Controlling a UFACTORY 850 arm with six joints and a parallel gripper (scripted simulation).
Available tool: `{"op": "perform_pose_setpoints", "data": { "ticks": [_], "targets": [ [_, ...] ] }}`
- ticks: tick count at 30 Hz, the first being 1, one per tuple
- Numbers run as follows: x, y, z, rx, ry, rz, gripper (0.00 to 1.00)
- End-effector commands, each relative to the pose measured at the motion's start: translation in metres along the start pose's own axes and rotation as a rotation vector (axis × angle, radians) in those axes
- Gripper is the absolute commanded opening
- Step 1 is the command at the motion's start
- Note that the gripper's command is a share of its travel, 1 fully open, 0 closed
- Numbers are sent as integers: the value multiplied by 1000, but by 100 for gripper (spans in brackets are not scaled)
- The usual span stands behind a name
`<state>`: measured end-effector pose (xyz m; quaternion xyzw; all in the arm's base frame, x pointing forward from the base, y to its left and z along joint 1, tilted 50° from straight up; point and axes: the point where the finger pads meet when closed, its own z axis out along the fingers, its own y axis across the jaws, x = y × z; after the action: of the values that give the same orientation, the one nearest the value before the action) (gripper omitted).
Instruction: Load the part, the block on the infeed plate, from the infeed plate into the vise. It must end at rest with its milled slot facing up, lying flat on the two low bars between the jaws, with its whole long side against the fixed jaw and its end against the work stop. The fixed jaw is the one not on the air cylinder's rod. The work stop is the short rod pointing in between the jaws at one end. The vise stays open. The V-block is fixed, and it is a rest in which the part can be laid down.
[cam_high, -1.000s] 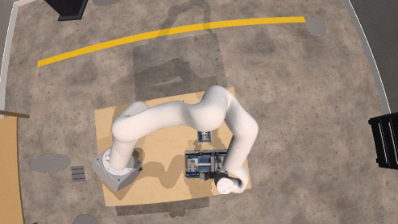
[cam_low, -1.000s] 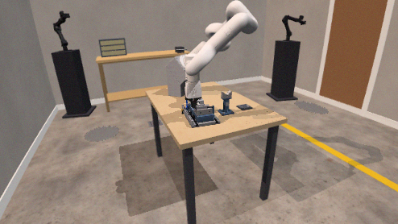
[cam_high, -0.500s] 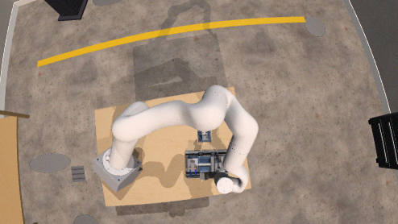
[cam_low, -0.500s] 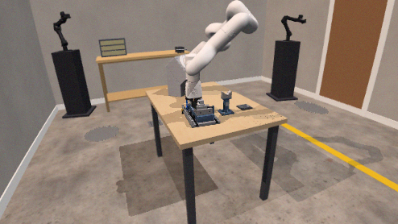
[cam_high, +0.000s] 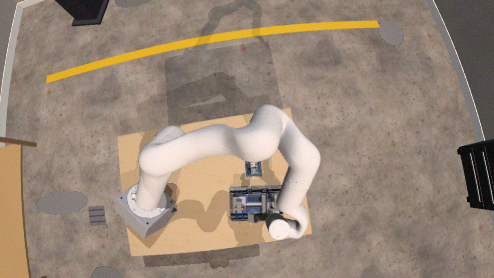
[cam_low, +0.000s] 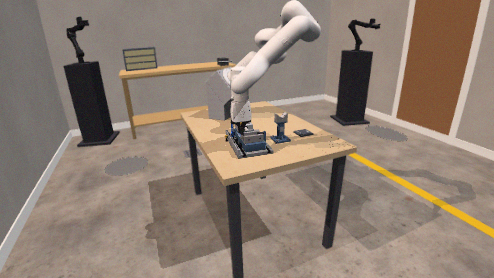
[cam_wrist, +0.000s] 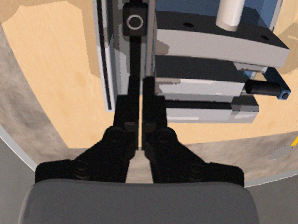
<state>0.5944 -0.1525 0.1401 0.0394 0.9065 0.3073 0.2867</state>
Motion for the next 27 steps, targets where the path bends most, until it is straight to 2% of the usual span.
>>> {"op": "perform_pose_setpoints", "data": {
  "ticks": [1,27],
  "targets": [
    [-1,1,-1,0,-1,0,0],
    [-1,8,-1,0,-1,0,0]
  ]
}}
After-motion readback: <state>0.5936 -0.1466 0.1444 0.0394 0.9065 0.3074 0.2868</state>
